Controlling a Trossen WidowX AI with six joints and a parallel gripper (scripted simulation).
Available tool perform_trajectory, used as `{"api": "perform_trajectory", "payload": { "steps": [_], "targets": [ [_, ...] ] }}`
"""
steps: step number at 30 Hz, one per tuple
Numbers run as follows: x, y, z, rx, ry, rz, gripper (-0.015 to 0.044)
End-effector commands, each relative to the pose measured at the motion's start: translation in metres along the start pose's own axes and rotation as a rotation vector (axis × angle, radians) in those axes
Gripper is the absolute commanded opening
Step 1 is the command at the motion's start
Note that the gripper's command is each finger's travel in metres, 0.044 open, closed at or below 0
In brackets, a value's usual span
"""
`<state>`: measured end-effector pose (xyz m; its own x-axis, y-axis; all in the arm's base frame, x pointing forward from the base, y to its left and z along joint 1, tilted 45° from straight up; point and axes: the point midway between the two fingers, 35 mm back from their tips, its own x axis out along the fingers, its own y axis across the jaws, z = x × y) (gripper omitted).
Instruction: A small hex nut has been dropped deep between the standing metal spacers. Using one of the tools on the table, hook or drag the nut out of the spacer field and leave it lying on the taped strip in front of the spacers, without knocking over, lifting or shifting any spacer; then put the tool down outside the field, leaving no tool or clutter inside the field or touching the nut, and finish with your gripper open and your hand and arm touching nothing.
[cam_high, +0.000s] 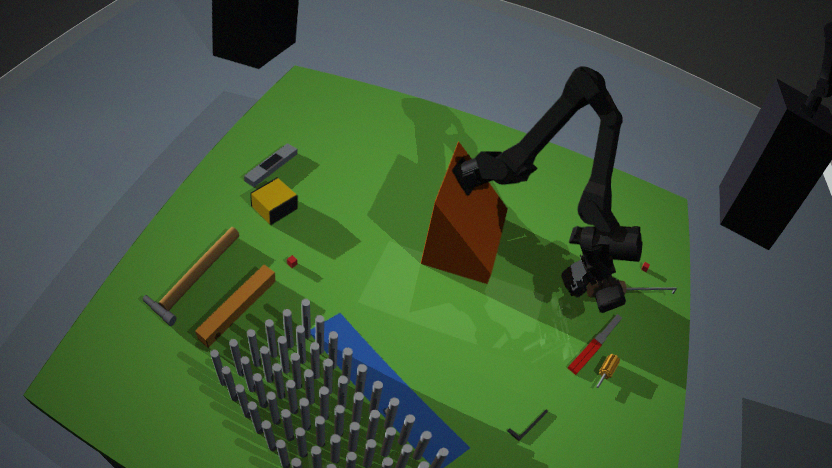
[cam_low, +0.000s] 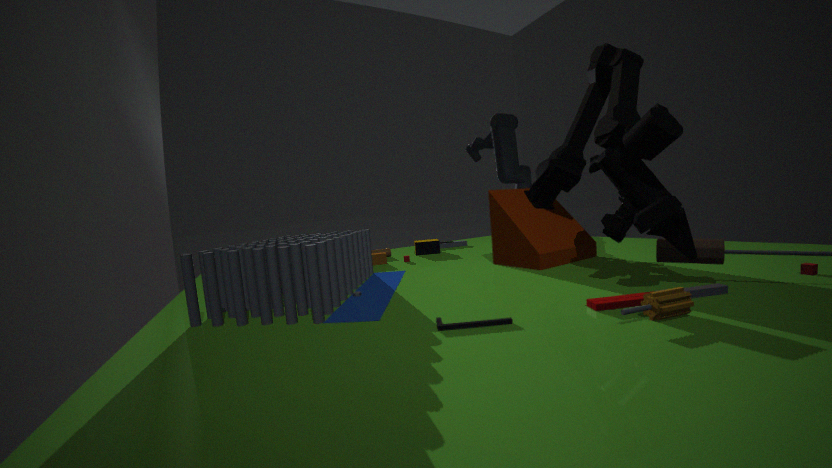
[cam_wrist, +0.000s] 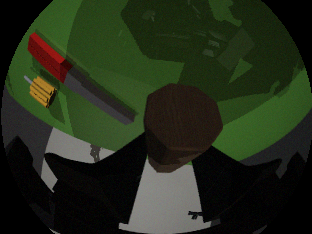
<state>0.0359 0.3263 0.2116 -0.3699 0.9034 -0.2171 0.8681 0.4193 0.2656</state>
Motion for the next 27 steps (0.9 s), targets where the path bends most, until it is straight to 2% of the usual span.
{"api": "perform_trajectory", "payload": {
  "steps": [1,27],
  "targets": [
    [0.003,-0.002,0.003,0.007,-0.001,-0.002,0.0000],
    [0.018,-0.010,0.012,0.012,0.010,0.002,0.0000]
  ]
}}
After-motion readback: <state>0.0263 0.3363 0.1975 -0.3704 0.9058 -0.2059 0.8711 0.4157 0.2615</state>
